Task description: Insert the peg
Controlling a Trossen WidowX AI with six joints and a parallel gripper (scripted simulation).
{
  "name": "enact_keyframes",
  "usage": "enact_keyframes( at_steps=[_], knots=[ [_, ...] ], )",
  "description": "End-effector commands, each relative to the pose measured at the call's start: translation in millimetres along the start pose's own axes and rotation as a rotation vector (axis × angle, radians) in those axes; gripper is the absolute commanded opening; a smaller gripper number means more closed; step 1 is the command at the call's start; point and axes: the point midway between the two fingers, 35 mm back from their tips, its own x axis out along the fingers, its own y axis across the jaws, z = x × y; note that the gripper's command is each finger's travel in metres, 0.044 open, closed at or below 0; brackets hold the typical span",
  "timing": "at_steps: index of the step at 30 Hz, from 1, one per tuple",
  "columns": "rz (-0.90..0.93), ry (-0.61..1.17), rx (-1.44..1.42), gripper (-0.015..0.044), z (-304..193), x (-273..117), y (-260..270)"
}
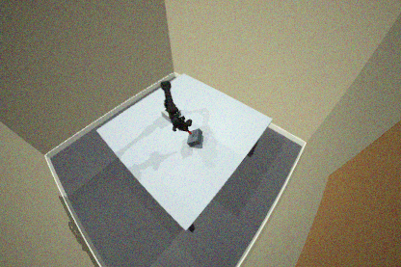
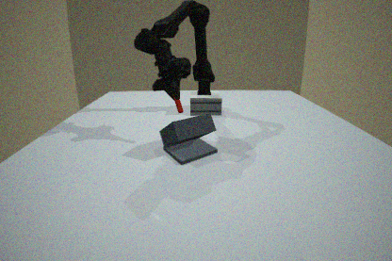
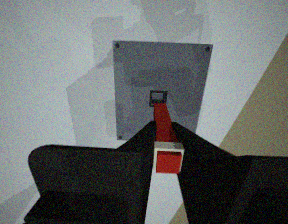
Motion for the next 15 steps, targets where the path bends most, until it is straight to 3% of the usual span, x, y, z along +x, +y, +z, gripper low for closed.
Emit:
enact_keyframes(
  at_steps=[1, 15],
  knots=[
    [-0.005, -0.004, 0.007, 0.0000, 0, 3, 0],
    [-0.006, -0.003, 0.006, 0.0000, 0, 20, 0]
  ],
)
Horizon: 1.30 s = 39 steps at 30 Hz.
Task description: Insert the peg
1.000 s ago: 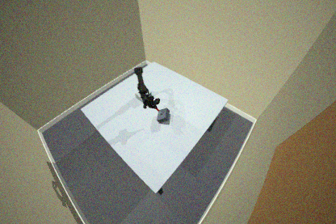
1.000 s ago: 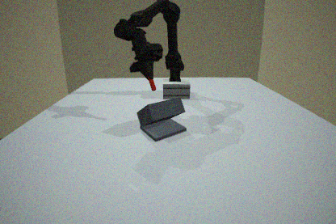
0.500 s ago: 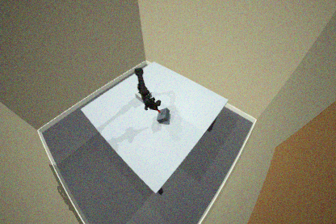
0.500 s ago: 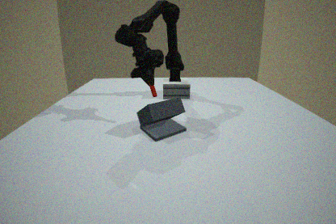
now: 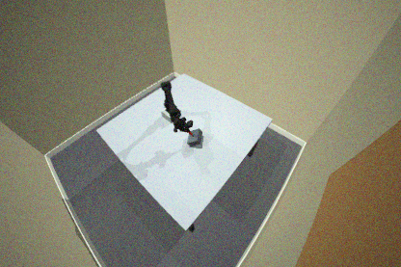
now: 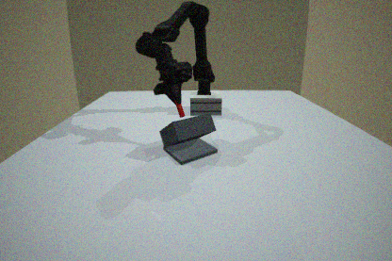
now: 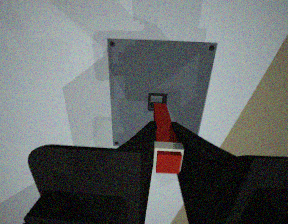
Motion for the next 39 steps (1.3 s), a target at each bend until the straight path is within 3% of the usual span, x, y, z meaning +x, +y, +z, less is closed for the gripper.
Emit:
enact_keyframes(
  at_steps=[1, 39],
  knots=[
    [0.002, -0.004, 0.006, 0.0000, 0.5, 6.7, 1.0],
    [-0.003, -0.002, 0.000, 0.0000, 0.6, 15.0, 1.6]
  ],
)
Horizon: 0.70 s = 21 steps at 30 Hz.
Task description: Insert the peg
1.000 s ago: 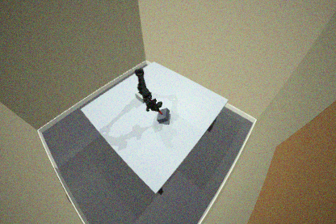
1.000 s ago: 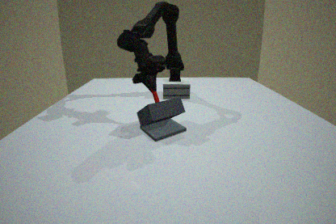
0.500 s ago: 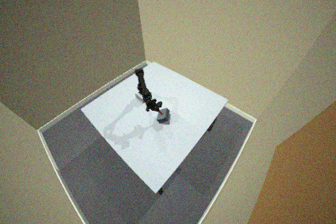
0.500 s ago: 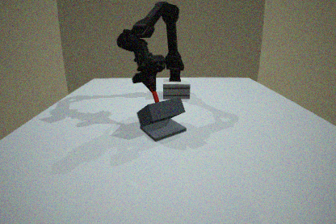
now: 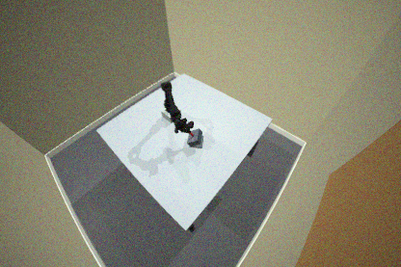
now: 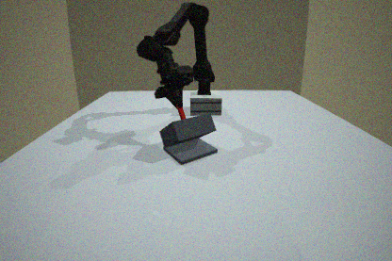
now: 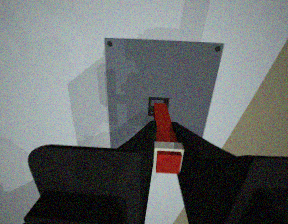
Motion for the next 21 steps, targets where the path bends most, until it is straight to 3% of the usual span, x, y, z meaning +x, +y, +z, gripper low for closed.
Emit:
enact_keyframes(
  at_steps=[1, 21],
  knots=[
    [0.001, 0.001, 0.005, 0.0000, -0.3, 2.9, 0.6],
    [0.001, 0.001, 0.005, 0.0000, -0.6, 12.3, 0.8]
  ],
)
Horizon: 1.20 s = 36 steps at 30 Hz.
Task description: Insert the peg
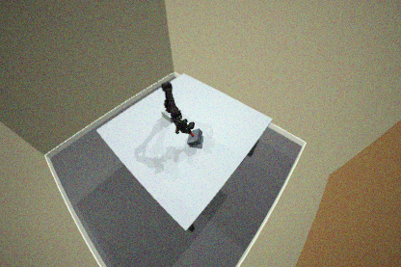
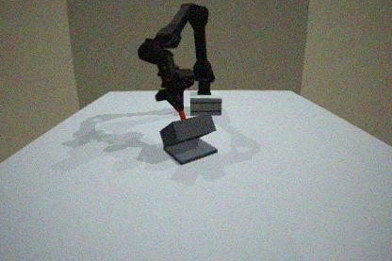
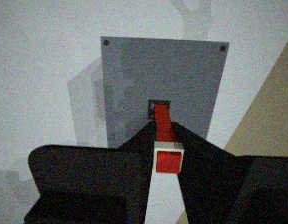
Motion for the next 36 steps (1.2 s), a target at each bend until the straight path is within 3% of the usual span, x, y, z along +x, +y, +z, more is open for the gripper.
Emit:
enact_keyframes(
  at_steps=[1, 36],
  knots=[
    [0.004, 0.002, 0.005, 0.0000, -1, 3, 1],
    [0.003, 0.002, 0.005, 0.0000, -1, 19, 1]
  ],
)
